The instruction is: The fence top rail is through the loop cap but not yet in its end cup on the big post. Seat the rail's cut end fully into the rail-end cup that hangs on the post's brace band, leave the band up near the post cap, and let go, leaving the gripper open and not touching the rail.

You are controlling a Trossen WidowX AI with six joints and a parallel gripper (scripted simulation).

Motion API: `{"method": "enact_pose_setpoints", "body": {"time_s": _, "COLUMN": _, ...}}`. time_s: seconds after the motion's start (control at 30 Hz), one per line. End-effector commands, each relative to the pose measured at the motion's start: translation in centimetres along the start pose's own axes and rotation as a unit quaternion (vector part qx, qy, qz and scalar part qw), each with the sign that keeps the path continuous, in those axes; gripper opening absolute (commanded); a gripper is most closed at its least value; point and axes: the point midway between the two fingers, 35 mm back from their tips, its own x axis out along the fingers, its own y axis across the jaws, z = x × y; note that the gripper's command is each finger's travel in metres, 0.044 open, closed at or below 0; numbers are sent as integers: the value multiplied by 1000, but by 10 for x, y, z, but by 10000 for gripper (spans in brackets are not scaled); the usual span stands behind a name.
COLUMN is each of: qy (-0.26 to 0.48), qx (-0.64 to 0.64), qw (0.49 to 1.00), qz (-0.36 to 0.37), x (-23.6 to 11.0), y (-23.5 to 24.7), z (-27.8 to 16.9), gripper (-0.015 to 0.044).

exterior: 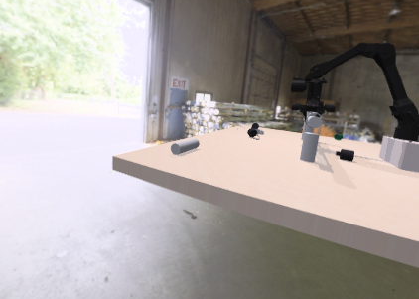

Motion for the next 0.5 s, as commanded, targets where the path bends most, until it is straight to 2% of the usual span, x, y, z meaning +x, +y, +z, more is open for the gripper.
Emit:
{"method": "enact_pose_setpoints", "body": {"time_s": 0.0, "qy": 0, "qx": 0, "qw": 1000, "qz": -1, "x": 0, "y": 0, "z": 0, "gripper": 26}}
{"method": "enact_pose_setpoints", "body": {"time_s": 0.3, "qy": 0, "qx": 0, "qw": 1000, "qz": -1, "x": -1, "y": 0, "z": 1, "gripper": 263}}
{"method": "enact_pose_setpoints", "body": {"time_s": 0.47, "qy": -1, "qx": 0, "qw": 1000, "qz": -1, "x": -18, "y": -1, "z": 11, "gripper": 394}}
